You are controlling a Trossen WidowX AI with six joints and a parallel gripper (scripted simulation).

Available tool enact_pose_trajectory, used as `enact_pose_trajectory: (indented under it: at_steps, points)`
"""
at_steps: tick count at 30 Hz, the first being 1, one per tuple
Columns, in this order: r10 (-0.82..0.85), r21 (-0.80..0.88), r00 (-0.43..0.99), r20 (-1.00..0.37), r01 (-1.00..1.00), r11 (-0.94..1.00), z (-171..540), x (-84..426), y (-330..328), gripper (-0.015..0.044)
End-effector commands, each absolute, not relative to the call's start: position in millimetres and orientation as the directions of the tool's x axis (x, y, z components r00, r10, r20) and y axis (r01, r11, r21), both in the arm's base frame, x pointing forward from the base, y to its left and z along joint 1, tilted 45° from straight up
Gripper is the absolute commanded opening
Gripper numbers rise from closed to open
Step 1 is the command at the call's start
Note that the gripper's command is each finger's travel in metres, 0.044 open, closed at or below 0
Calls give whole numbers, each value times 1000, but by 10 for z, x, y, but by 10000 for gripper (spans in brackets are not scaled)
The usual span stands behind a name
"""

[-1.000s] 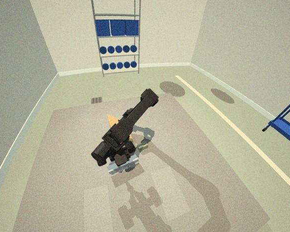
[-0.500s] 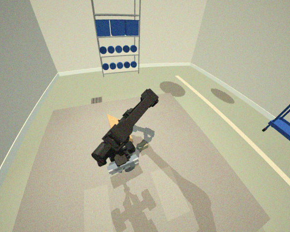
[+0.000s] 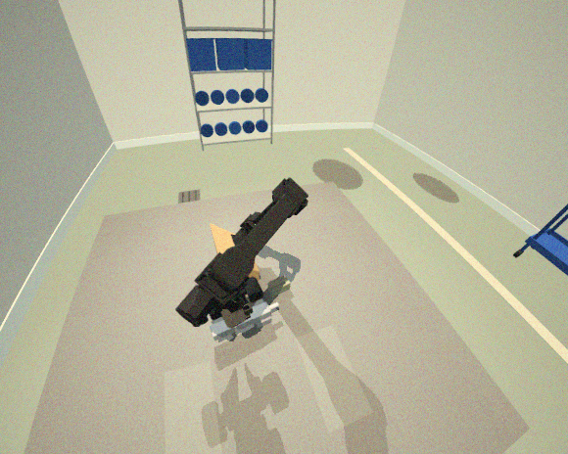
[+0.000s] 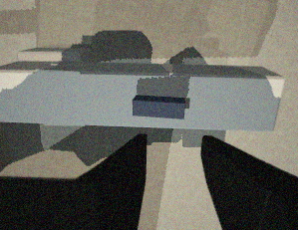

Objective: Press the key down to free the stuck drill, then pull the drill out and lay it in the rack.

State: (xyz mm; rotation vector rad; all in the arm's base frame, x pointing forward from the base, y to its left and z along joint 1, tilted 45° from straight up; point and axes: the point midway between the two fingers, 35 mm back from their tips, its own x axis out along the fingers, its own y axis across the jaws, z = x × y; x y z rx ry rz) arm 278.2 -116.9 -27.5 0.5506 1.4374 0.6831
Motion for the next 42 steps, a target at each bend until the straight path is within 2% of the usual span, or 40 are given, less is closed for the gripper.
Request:
enact_pose_trajectory:
  at_steps: [1,6,10,13,15,19,42]
  points:
    - [701,696,21,-713,-101,711,-16,2846,-1483,210]
    - [698,691,36,-715,-118,713,72,2844,-1526,341]
    - [688,575,34,-724,-520,631,213,2941,-1007,440]
    - [688,385,32,-725,-810,443,324,2932,-525,440]
    - [693,224,30,-720,-936,272,386,2874,-209,440]
    - [709,-70,20,-705,-997,-42,467,2696,282,440]
    - [710,-85,20,-704,-995,-57,393,2695,345,440]
